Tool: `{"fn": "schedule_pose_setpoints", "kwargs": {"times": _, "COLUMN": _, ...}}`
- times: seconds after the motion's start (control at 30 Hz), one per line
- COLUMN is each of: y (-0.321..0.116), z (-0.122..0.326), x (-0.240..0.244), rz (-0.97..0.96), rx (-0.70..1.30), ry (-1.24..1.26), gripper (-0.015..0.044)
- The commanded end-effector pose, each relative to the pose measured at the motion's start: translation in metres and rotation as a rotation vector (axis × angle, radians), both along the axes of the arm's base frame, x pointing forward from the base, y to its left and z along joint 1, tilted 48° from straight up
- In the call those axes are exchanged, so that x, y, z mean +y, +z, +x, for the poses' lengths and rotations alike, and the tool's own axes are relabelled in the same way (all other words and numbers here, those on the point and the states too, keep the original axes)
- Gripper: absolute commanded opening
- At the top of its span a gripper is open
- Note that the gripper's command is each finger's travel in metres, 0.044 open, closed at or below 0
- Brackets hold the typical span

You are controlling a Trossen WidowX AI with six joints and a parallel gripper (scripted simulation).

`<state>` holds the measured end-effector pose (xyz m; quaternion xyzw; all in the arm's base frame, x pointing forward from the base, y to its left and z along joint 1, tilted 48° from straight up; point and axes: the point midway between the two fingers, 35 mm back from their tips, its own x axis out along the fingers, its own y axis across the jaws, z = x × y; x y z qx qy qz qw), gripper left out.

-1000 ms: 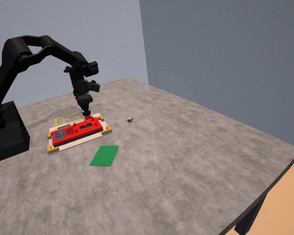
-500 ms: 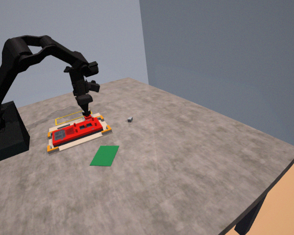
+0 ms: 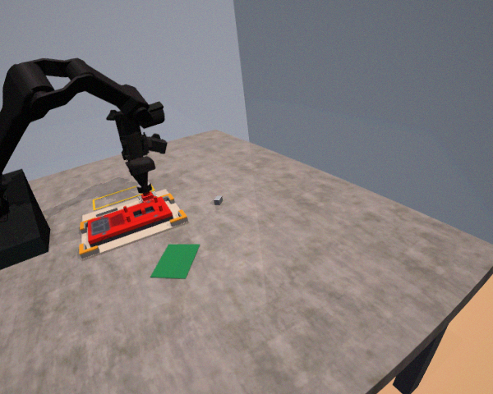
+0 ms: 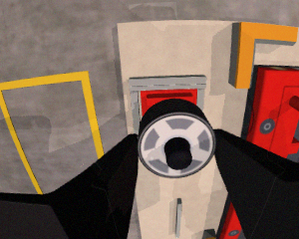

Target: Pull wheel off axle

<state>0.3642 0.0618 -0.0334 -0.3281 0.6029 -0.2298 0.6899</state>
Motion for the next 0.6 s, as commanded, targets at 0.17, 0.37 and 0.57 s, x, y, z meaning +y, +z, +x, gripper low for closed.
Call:
{"fn": "schedule_pose_setpoints", "kwargs": {"times": 0.17, "y": 0.0033, "z": 0.0005, "x": 0.0038, "rz": 0.004, "rx": -0.006, "ry": -0.001, "gripper": 0.0000}}
{"fn": "schedule_pose_setpoints", "kwargs": {"times": 0.37, "y": 0.0046, "z": 0.0002, "x": 0.0052, "rz": 0.004, "rx": -0.006, "ry": 0.000, "gripper": 0.0000}}
{"fn": "schedule_pose_setpoints", "kwargs": {"times": 0.57, "y": 0.0059, "z": -0.0002, "x": 0.0067, "rz": 0.004, "rx": -0.006, "ry": 0.000, "gripper": 0.0000}}
